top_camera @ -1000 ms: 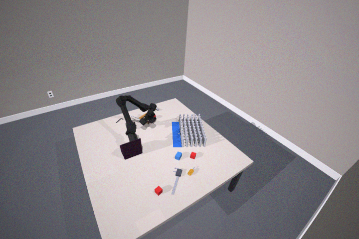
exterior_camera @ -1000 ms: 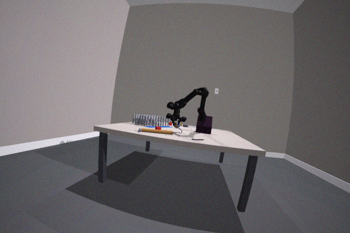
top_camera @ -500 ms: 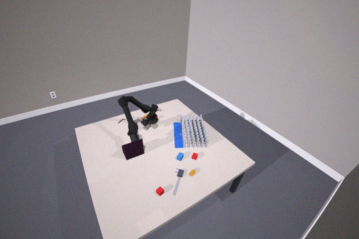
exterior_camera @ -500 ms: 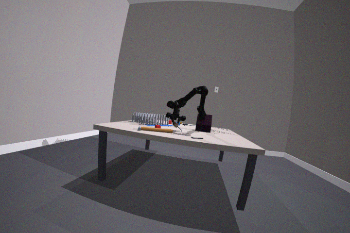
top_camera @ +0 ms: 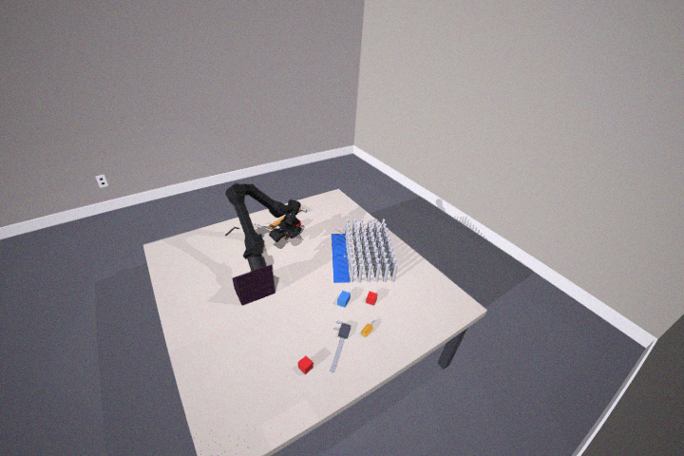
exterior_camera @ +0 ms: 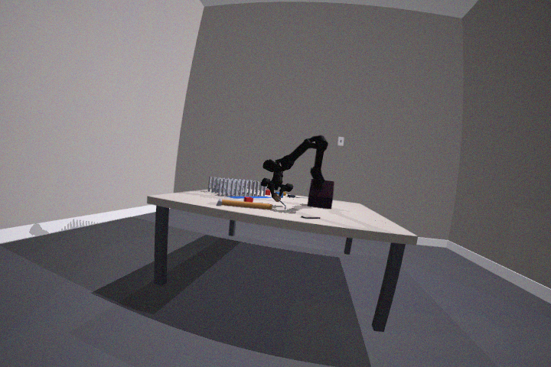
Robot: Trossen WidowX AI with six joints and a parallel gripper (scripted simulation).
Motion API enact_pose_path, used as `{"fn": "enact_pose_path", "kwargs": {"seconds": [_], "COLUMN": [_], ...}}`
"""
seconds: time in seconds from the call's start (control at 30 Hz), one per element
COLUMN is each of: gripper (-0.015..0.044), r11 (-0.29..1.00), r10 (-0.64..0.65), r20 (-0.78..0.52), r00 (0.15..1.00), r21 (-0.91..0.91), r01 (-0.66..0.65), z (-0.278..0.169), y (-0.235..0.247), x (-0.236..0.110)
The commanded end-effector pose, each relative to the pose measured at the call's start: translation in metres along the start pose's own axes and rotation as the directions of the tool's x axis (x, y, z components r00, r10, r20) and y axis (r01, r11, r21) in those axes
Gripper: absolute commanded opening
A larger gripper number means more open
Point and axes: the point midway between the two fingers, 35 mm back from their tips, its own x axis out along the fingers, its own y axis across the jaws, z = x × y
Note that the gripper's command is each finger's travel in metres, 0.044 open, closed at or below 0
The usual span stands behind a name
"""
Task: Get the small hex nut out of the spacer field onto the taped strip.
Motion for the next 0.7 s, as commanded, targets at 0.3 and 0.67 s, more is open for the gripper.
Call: {"fn": "enact_pose_path", "kwargs": {"seconds": [0.3, 0.67], "gripper": [0.0000, 0.0000], "r11": [1.000, 1.000], "r10": [0.003, 0.007], "r20": [-0.003, -0.007], "r00": [1.000, 1.000], "r21": [0.009, 0.010], "r01": [-0.003, -0.007], "z": [0.0020, 0.0025], "y": [-0.0022, -0.0032], "x": [0.0049, 0.0089]}}
